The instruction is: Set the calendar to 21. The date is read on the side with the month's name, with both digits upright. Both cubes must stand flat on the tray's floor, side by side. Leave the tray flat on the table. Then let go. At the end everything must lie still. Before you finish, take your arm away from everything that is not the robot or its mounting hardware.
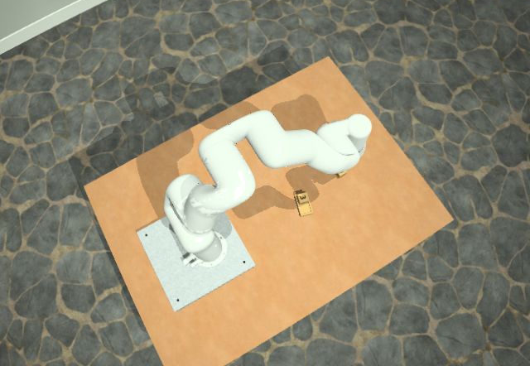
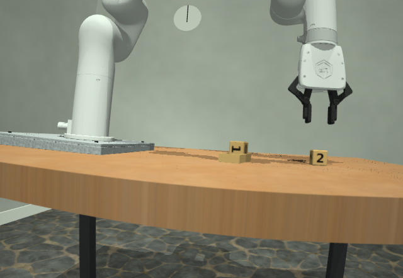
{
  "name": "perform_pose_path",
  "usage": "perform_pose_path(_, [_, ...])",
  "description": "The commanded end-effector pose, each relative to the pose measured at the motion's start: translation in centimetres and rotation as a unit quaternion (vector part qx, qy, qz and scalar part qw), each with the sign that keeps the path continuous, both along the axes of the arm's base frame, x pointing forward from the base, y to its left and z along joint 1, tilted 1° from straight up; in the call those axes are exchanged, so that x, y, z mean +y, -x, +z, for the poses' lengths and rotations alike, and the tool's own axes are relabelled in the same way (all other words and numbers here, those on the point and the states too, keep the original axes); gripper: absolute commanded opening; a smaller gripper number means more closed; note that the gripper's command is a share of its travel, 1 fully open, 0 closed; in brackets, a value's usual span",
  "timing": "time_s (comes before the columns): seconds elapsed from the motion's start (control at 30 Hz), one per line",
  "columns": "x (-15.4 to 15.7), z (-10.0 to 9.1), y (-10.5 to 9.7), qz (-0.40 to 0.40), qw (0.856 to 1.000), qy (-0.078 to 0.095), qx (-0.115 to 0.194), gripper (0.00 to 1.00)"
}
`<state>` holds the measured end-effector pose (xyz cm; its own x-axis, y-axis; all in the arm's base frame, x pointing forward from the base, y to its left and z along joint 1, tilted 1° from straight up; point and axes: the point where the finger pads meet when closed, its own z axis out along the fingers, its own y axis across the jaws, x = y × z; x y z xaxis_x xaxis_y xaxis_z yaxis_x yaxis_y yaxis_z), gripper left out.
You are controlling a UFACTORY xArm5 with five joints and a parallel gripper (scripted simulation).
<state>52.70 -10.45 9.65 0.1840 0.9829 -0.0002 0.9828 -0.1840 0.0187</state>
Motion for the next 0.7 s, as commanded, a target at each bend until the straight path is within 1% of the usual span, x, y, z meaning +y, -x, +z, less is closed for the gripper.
perform_pose_path(0.0, [-0.02,0.18,-0.13,0.0,1.0,0.0,-0.002,0.49])
perform_pose_path(0.4, [-0.03,0.14,-0.13,0.0,1.0,0.0,-0.002,0.49])
perform_pose_path(0.67, [-0.03,-0.26,-0.13,0.0,1.0,0.0,-0.002,0.49])
